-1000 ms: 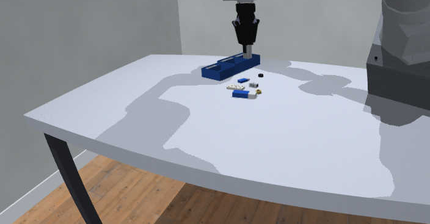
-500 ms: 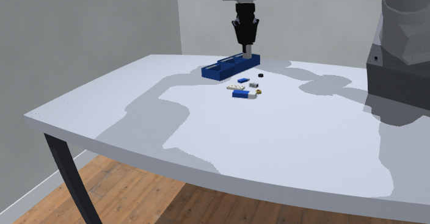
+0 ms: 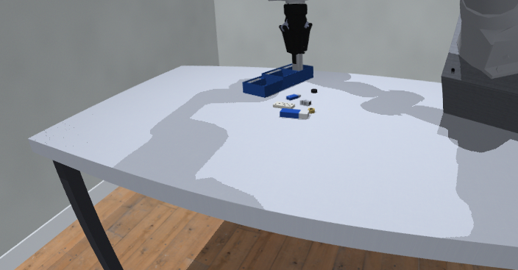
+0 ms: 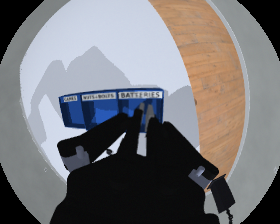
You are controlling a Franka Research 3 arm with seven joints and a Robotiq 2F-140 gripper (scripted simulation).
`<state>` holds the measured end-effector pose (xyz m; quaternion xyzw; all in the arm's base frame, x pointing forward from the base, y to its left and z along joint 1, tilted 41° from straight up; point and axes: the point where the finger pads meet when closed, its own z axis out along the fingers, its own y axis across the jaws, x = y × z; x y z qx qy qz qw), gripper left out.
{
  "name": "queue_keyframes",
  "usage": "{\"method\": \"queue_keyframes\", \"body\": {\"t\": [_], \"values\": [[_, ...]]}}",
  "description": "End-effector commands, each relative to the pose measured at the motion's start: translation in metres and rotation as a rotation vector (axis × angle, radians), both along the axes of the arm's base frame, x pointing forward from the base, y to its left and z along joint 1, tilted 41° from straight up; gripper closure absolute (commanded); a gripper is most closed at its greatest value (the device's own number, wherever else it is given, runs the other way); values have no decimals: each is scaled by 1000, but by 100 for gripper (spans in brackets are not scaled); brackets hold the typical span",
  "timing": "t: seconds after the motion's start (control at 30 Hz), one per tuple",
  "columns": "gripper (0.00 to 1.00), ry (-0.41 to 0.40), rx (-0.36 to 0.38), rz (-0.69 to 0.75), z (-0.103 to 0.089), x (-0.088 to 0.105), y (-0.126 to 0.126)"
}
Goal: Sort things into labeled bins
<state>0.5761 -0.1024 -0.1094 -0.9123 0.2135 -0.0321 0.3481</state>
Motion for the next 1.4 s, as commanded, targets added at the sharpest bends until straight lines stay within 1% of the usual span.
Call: {"method": "queue_keyframes", "body": {"t": [0.0,0.9,1.37], "values": [[95,-5,-1,1,0,2,0],[95,-5,-1,1,0,2,0],[95,-5,-1,1,14,-2,-11]]}}
